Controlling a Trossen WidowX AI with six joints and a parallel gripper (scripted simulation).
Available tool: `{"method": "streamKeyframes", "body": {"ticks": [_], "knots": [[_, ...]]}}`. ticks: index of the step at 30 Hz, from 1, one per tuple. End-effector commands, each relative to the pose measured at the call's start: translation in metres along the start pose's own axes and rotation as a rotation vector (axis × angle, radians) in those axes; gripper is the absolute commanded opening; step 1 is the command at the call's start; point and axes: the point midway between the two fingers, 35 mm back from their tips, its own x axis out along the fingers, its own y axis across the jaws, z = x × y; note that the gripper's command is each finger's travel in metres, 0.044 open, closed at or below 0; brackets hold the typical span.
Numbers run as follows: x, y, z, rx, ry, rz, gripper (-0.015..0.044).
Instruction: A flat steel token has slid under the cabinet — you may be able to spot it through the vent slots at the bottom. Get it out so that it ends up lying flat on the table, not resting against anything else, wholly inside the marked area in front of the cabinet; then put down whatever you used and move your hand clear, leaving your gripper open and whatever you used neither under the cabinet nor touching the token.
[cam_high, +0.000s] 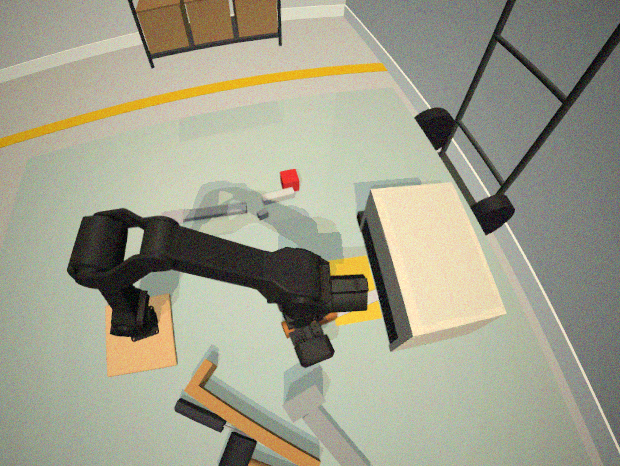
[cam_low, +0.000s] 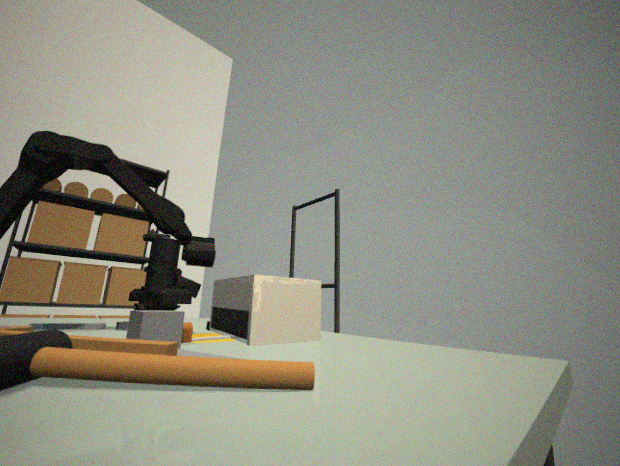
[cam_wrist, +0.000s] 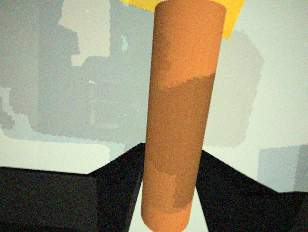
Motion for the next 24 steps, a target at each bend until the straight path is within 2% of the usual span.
{"method": "streamKeyframes", "body": {"ticks": [1, 24], "knots": [[0.001, 0.0, -0.005, -0.004, 0.001, 0.001, 0.0], [0.001, -0.001, -0.032, -0.004, 0.003, 0.001, 0.0]]}}
